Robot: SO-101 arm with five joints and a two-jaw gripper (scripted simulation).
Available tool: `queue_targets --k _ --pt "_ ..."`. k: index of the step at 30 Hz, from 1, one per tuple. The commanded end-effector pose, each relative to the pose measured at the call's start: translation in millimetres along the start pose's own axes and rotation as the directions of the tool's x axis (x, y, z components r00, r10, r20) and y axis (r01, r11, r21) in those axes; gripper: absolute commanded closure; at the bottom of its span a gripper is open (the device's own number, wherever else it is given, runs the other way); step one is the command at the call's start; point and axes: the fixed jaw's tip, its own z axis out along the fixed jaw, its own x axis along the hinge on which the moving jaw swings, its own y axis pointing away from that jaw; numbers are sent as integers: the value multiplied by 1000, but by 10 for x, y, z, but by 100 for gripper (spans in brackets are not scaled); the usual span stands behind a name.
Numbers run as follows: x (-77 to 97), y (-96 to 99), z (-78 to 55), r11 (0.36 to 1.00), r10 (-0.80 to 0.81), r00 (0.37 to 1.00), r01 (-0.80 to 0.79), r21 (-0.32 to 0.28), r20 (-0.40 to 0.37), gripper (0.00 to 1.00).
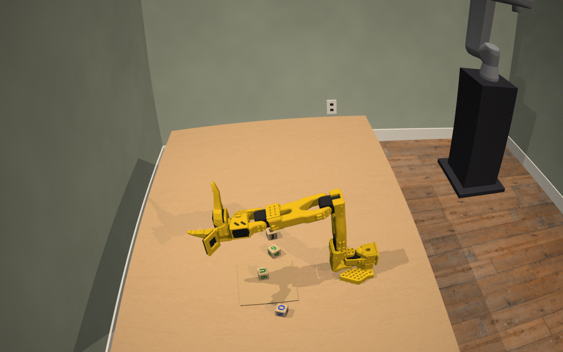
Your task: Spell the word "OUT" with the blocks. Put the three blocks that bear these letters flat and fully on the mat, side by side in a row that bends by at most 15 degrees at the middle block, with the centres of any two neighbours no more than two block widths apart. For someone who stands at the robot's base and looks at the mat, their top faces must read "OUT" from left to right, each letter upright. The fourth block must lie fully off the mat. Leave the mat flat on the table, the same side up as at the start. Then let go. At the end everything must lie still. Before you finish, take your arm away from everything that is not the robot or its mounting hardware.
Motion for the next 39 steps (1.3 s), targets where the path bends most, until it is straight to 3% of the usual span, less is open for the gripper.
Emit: queue_targets --k 1,10,11,12,22,31,39 --pt "-44 -311 -58 995 1 1000 -2 102 15 0" --pt "-44 -311 -58 995 1 1000 -2 102 15 0" --pt "-1 -6 -8 1000 1 1000 -1 1 0 0" --pt "-1 -12 -10 1000 1 1000 -1 3 0 0" --pt "-43 -305 -110 996 1 1000 -2 94 14 0" --pt "-51 -361 -133 994 0 1000 -2 112 16 0" --pt "-87 -612 -249 981 -1 1000 -4 192 28 0"
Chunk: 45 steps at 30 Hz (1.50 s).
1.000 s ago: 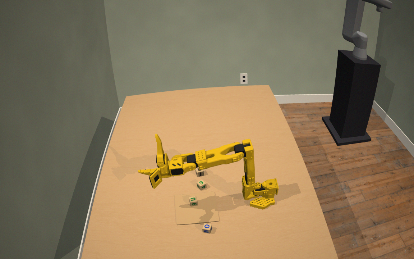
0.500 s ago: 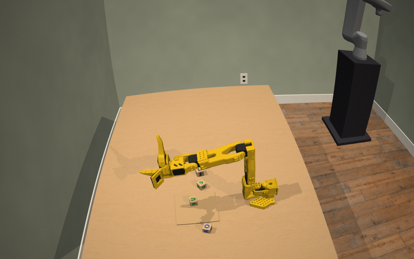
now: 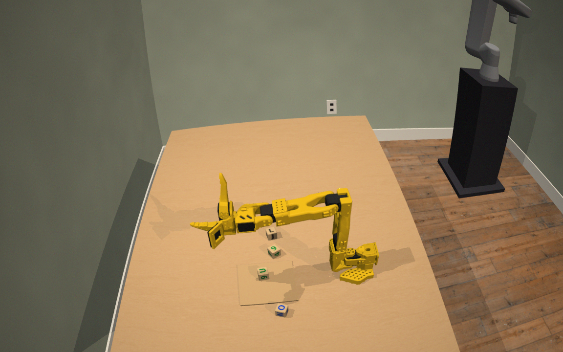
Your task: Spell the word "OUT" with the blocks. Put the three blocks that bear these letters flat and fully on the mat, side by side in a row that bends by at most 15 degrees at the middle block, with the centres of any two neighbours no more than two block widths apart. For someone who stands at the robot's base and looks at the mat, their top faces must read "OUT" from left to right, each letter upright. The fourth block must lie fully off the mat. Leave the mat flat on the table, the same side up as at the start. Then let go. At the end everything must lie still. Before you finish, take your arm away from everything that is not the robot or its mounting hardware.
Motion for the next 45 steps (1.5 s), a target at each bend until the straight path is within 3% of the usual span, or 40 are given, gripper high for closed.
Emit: queue_targets --k 1,8,17,25,34,45 --pt "-58 -409 -92 991 0 1000 -3 134 19 0" --pt "-61 -433 -102 990 0 1000 -3 142 20 0" --pt "-100 -698 -237 974 -2 999 -5 228 33 0" --pt "-104 -732 -256 971 -3 999 -5 239 35 0" --pt "-140 -983 -417 946 -6 999 -9 323 47 0" --pt "-155 -1085 -492 934 -8 999 -11 357 52 0"
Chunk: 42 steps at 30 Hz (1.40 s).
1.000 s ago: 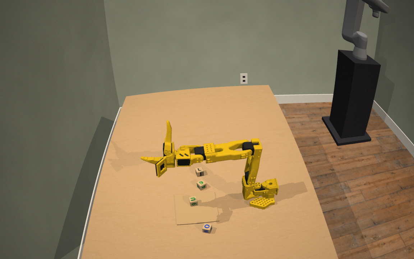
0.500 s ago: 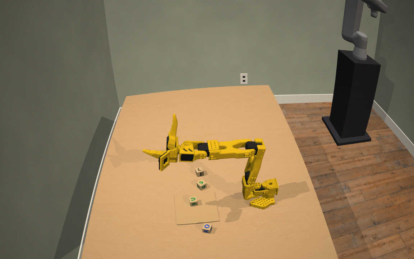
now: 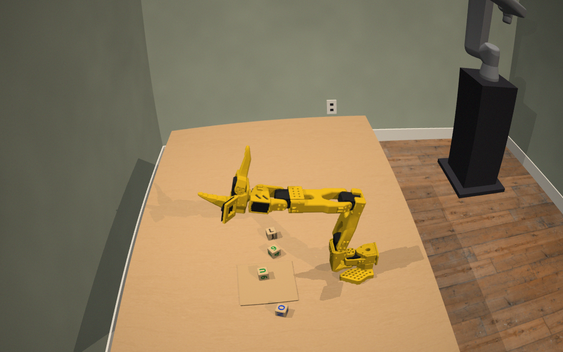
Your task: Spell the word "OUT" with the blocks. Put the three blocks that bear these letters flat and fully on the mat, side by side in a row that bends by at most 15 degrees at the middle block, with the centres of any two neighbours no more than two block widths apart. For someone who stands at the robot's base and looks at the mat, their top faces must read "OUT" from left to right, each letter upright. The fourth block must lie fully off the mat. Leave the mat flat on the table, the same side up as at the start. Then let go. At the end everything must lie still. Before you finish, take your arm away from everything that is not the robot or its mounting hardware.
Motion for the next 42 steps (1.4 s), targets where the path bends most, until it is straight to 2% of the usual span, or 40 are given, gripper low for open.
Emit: queue_targets --k 1,6,15,23,31,39,42 --pt "-53 -379 -81 992 0 1000 -2 124 18 0" --pt "-75 -533 -152 985 -1 1000 -3 174 25 0" --pt "-83 -587 -179 982 -1 1000 -4 191 27 0" --pt "-117 -827 -316 963 -4 999 -7 270 39 0" --pt "-122 -860 -337 960 -5 999 -7 281 40 0" --pt "-154 -1086 -495 934 -8 999 -11 358 51 0" --pt "-159 -1118 -520 929 -9 999 -11 369 53 0"
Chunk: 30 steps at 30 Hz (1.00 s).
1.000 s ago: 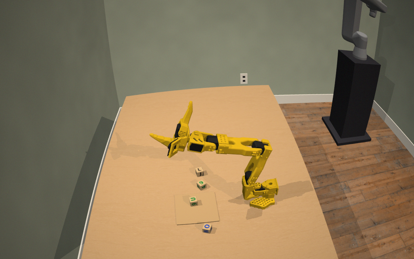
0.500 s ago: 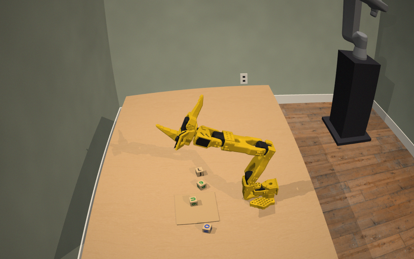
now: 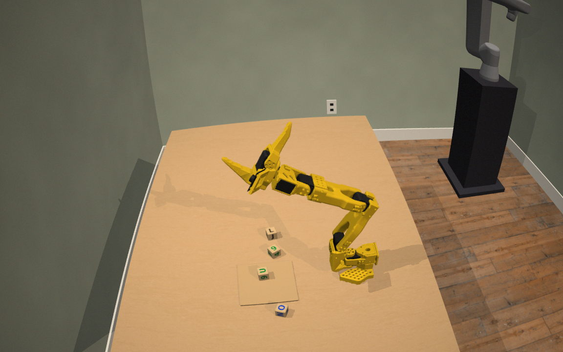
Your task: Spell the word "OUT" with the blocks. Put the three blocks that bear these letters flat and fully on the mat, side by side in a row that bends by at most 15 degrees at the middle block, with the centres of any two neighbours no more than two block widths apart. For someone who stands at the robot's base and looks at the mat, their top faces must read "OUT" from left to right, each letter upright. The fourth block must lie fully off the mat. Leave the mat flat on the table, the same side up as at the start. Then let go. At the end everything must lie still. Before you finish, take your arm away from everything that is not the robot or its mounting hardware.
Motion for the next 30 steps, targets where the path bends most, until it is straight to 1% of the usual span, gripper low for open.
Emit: queue_targets --k 1,5,7,15,23,30 --pt "-37 -278 -42 996 0 1000 -2 92 13 0" --pt "-38 -284 -44 996 0 1000 -2 94 13 0" --pt "-43 -316 -57 995 0 1000 -2 104 14 0" --pt "-79 -567 -172 983 -1 1000 -3 185 26 0" --pt "-84 -602 -190 981 -2 1000 -4 196 28 0" --pt "-115 -816 -312 964 -4 999 -6 266 38 0"
